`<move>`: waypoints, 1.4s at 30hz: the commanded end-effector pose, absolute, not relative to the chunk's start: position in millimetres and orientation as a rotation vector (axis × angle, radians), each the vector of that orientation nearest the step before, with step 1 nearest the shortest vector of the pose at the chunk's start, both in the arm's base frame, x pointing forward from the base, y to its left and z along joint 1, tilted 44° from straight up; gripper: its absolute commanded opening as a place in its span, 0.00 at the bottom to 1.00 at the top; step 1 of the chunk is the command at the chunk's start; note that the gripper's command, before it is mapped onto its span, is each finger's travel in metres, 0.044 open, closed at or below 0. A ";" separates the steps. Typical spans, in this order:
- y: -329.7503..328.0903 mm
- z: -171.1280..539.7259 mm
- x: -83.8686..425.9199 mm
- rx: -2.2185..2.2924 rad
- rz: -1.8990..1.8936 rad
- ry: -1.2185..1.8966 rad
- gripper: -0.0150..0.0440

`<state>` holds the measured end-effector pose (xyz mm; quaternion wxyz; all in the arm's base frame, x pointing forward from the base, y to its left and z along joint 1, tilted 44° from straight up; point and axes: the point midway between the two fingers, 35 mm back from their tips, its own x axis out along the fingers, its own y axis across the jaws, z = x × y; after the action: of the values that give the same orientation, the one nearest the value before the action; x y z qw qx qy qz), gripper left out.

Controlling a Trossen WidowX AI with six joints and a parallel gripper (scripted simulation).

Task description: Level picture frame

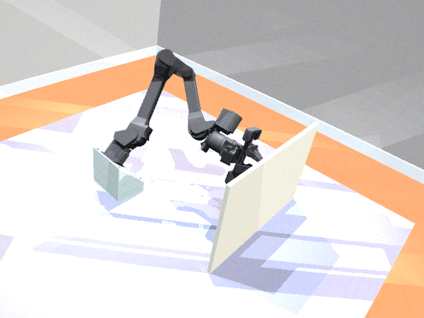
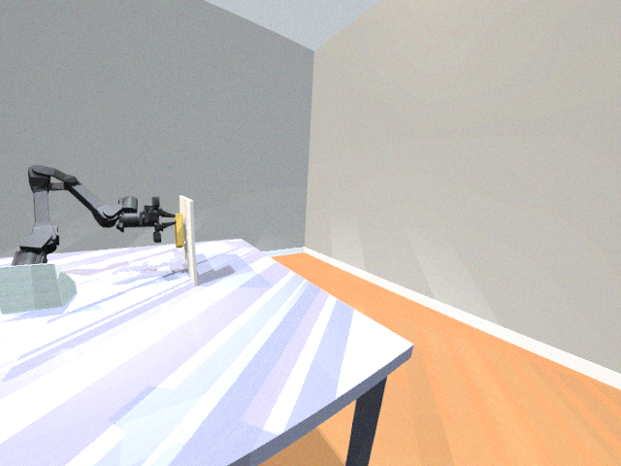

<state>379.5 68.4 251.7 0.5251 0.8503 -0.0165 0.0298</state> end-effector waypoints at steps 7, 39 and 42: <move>64.9 257.5 379.5 2.042 0.080 -0.057 0.25; 63.1 261.0 379.2 2.041 0.080 -0.057 0.25; 63.0 261.3 379.2 2.041 0.080 -0.057 0.25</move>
<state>379.2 67.3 254.3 0.5258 0.8500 -0.0135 0.0288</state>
